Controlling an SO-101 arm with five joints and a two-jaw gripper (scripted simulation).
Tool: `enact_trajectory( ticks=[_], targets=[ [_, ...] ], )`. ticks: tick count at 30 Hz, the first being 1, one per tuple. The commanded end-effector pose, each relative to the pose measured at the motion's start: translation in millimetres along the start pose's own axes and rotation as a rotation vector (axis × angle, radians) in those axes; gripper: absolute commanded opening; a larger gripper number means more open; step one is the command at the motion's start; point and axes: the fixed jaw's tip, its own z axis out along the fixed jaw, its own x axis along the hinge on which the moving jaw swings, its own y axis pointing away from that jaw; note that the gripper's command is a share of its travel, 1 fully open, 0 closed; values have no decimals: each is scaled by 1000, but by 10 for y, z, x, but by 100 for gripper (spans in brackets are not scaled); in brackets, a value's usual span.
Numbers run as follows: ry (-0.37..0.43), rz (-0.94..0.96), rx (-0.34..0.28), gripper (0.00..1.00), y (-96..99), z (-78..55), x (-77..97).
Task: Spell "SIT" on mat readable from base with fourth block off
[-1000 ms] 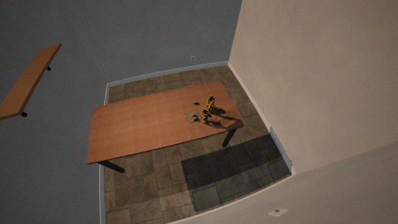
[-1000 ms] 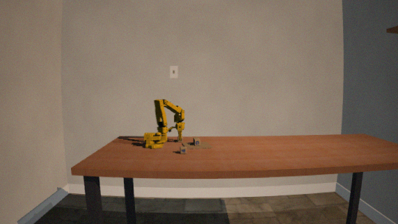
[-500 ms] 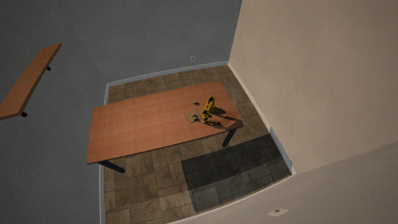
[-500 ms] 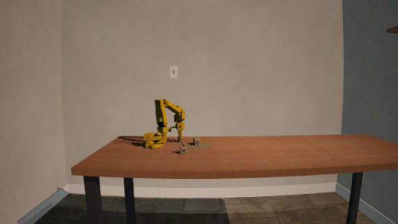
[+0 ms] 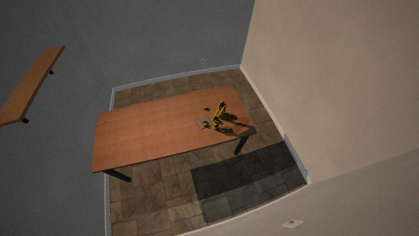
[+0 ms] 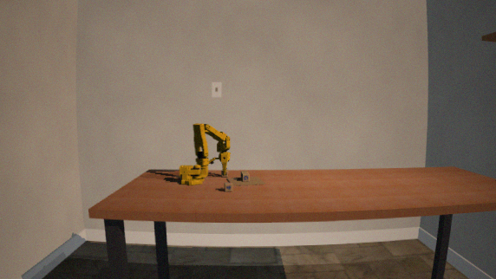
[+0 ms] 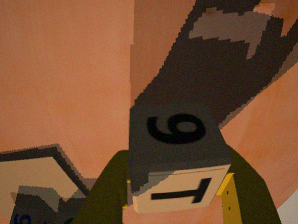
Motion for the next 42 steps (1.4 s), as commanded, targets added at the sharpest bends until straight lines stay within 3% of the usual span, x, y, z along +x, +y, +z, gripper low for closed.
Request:
enact_trajectory(
  ticks=[1,6,14,24,42],
  targets=[
    [34,-1,39,16,-73,-67,50],
    [34,-1,39,14,-73,-67,50],
    [34,-1,39,1,-73,-67,50],
    [34,-1,39,0,-74,-84,52],
    [34,-1,39,0,-60,-487,51]
  ],
)
